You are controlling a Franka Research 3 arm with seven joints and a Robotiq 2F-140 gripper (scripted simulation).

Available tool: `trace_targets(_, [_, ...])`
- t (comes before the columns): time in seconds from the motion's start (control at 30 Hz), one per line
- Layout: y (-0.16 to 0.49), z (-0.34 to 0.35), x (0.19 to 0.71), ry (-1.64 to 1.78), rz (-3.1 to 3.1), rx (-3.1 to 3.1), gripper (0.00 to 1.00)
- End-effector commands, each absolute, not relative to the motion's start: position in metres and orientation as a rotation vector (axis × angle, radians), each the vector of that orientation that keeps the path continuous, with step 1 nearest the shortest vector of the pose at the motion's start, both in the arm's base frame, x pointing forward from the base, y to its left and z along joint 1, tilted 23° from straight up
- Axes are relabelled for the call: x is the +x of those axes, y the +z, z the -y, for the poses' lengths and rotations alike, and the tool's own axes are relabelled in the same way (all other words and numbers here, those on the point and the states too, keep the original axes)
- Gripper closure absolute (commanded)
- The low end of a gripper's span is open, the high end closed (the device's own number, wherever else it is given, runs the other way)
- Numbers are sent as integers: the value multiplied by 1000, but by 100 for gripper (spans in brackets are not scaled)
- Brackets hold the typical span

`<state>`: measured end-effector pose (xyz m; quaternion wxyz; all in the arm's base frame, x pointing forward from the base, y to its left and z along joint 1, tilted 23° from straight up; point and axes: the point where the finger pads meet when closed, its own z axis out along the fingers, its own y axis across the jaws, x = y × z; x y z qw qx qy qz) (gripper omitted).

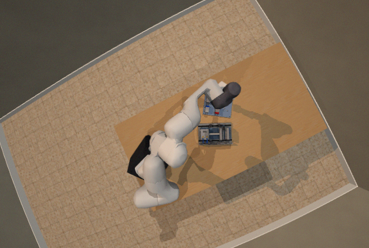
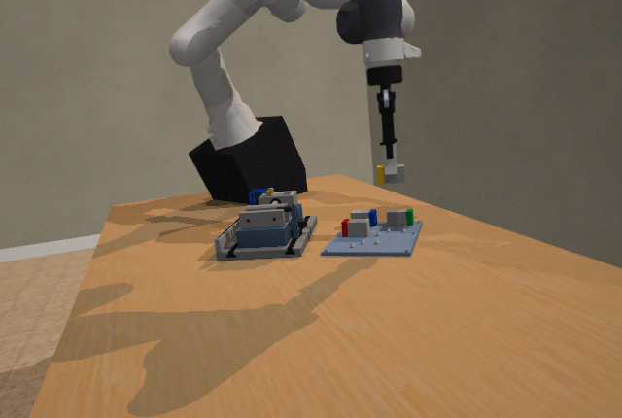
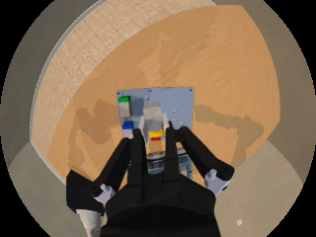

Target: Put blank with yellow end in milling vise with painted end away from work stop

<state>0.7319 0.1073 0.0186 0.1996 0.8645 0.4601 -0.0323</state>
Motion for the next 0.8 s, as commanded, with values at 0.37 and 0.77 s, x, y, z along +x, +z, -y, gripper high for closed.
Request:
trace_targets(0.37, [31, -65, 708, -87, -1301, 2407, 100])
trace_targets(0.77, [42, -21, 681, -87, -1301, 2407, 100])
